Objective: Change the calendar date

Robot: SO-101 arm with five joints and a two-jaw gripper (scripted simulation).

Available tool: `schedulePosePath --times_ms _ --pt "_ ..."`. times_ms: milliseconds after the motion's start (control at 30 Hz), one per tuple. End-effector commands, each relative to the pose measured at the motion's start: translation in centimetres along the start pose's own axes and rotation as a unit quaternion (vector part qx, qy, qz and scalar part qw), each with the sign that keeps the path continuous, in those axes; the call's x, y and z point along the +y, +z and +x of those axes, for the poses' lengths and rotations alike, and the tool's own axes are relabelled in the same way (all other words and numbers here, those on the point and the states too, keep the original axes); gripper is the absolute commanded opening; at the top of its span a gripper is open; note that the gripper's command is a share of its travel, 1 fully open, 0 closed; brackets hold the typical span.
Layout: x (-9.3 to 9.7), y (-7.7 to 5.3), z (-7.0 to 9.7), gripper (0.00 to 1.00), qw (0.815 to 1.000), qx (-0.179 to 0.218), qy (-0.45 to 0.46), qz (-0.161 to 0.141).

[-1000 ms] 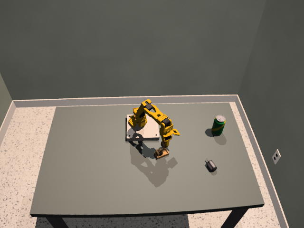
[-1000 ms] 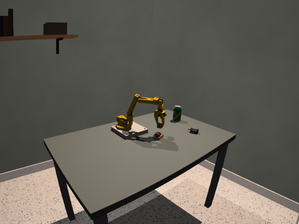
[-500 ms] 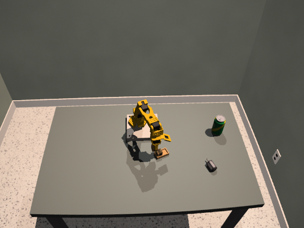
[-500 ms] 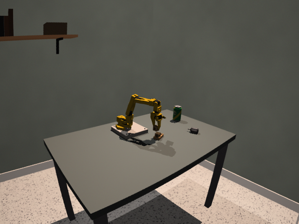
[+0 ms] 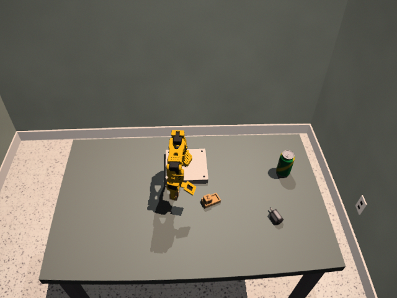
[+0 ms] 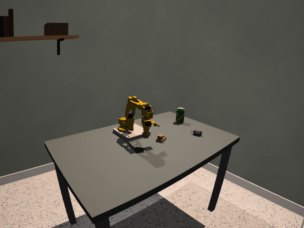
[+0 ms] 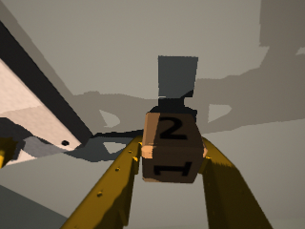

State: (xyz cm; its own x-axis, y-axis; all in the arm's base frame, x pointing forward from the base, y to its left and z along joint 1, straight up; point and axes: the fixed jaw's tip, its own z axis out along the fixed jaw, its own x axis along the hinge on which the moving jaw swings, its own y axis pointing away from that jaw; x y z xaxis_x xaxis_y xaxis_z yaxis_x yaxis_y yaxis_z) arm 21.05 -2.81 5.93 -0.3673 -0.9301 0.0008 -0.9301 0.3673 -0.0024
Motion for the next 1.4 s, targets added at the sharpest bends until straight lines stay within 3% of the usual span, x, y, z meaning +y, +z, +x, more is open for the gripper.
schedulePosePath --times_ms 0,200,333,600,667,833,967,1367 --pt "-0.3 -0.3 0.7 0.00 1.000 -0.003 0.015 0.012" --pt "-0.4 -0.3 0.9 0.00 1.000 -0.003 0.019 0.012" --pt "-0.5 -0.3 2.2 0.00 0.999 -0.003 0.049 0.012" --pt "0.2 -0.3 8.8 0.00 0.979 0.000 0.206 0.012" --pt "0.2 -0.3 8.8 0.00 0.979 0.000 0.206 0.012" --pt "1.8 -0.3 13.1 0.00 0.950 0.001 0.313 0.012" --pt "3.0 -0.3 15.1 0.00 0.930 0.002 0.368 0.012" --pt "3.6 -0.3 15.8 0.00 0.921 0.002 0.388 0.012"
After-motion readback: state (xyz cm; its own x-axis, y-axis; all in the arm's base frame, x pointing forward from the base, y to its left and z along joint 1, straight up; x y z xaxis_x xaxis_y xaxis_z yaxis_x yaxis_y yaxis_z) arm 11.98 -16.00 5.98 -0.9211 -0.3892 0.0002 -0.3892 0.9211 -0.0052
